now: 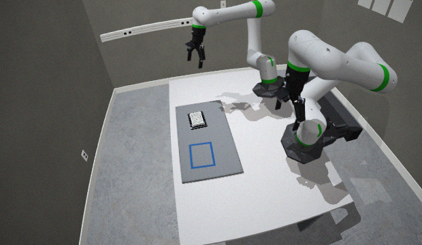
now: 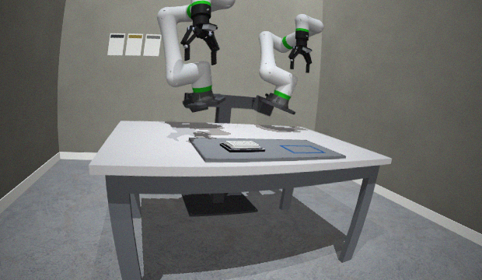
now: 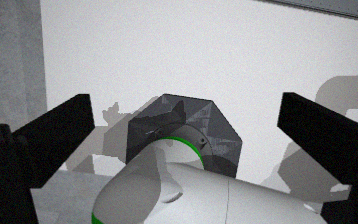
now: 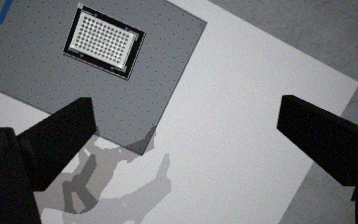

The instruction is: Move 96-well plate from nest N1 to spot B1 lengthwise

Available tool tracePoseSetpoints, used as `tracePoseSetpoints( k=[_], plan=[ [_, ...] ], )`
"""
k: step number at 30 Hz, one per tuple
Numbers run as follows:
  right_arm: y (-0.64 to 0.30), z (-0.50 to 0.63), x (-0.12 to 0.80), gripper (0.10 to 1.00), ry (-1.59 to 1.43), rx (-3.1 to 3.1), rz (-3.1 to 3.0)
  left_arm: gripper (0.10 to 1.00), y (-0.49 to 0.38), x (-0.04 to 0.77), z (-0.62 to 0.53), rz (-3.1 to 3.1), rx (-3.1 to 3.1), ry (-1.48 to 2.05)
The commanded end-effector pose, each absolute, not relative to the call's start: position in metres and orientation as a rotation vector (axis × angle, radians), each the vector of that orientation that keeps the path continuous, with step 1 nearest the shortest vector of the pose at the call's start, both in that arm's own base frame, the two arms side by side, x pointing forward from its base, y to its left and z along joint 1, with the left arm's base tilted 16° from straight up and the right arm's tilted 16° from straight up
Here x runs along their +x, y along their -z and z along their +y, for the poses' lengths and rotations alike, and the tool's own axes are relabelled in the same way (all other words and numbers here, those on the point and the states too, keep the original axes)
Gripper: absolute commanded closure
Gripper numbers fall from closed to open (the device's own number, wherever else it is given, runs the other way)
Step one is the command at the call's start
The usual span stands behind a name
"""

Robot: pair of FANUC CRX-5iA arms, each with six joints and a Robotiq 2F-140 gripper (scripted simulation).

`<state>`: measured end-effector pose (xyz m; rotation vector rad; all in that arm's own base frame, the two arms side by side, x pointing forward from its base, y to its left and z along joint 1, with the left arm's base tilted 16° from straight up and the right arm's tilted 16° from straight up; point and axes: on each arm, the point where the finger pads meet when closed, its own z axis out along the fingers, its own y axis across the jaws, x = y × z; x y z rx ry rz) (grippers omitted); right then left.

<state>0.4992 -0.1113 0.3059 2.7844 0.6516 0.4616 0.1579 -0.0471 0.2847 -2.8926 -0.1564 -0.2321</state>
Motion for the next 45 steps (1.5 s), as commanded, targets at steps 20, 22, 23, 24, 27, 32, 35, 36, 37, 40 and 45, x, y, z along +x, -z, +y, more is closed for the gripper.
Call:
tracePoseSetpoints(
  k=[20,22,23,24,27,32,35,36,37,40,45],
  plan=[
    [-0.304,-0.11,0.501,0.098,-0.458,2.779,0.668,0.098,-0.285,0.158,-0.047,-0.161,-2.893,0.233],
    [-0.301,-0.108,0.504,0.098,-0.45,2.773,0.688,0.098,-0.285,0.158,-0.047,-0.161,-2.893,0.233],
    [-0.298,-0.107,0.505,0.098,-0.445,2.769,0.701,0.098,-0.285,0.158,-0.047,-0.161,-2.893,0.233],
    [-0.296,-0.106,0.507,0.098,-0.439,2.764,0.717,0.098,-0.285,0.158,-0.047,-0.161,-2.893,0.233],
    [-0.286,-0.101,0.514,0.098,-0.418,2.745,0.774,0.098,-0.285,0.158,-0.047,-0.161,-2.893,0.233],
    [-0.275,-0.096,0.522,0.098,-0.393,2.723,0.839,0.098,-0.285,0.158,-0.047,-0.161,-2.893,0.233],
    [-0.263,-0.09,0.529,0.098,-0.368,2.7,0.905,0.098,-0.285,0.158,-0.047,-0.161,-2.893,0.233],
    [-0.259,-0.088,0.531,0.098,-0.359,2.692,0.926,0.098,-0.285,0.158,-0.047,-0.161,-2.893,0.233],
    [-0.255,-0.086,0.534,0.098,-0.351,2.683,0.948,0.098,-0.285,0.158,-0.047,-0.161,-2.893,0.233],
    [-0.243,-0.08,0.54,0.098,-0.326,2.658,1.012,0.098,-0.285,0.158,-0.047,-0.161,-2.893,0.233],
    [-0.227,-0.072,0.548,0.098,-0.292,2.622,1.097,0.098,-0.285,0.158,-0.047,-0.161,-2.893,0.233]
  ],
)
